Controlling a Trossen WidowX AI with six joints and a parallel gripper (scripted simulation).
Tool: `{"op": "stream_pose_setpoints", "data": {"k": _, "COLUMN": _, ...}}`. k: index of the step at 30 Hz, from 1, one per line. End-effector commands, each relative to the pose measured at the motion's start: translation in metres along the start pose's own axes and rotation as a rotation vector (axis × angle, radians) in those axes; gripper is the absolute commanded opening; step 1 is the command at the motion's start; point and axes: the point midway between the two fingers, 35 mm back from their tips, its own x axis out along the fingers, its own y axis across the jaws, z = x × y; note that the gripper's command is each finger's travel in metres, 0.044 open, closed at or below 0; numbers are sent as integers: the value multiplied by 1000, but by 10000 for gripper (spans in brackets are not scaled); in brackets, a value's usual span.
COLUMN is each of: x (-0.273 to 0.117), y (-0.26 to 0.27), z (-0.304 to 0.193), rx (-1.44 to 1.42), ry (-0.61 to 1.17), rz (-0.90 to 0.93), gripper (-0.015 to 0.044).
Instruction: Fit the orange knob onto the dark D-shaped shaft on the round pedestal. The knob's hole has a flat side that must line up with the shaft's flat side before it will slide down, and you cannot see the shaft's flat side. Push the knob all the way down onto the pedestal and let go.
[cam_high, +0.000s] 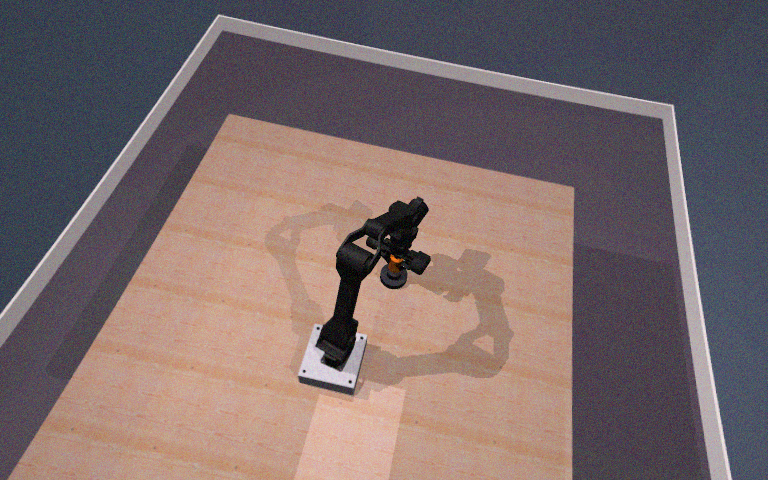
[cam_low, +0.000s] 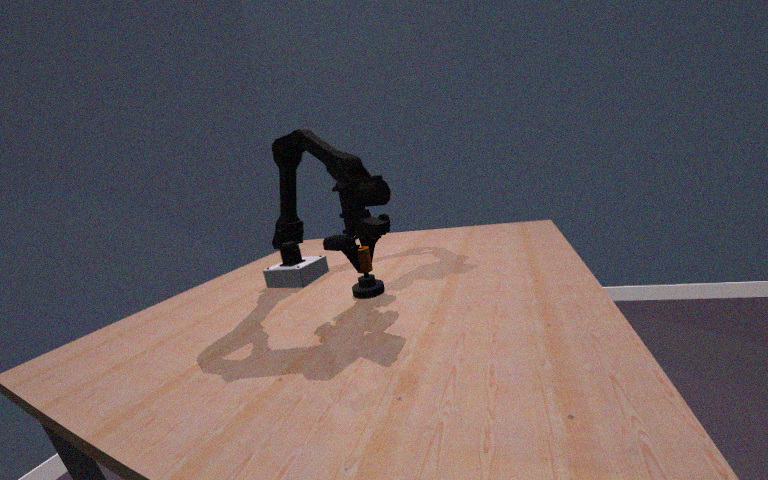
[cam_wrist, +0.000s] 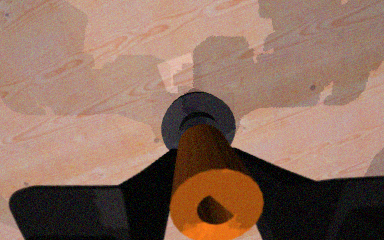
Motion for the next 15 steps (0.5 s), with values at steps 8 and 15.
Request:
{"op": "stream_pose_setpoints", "data": {"k": 8, "x": -2, "y": -1, "z": -3, "rx": 4, "ry": -3, "rz": -5, "gripper": 0}}
{"op": "stream_pose_setpoints", "data": {"k": 15, "x": -5, "y": -1, "z": -4, "rx": 91, "ry": -3, "rz": -5, "gripper": 0}}
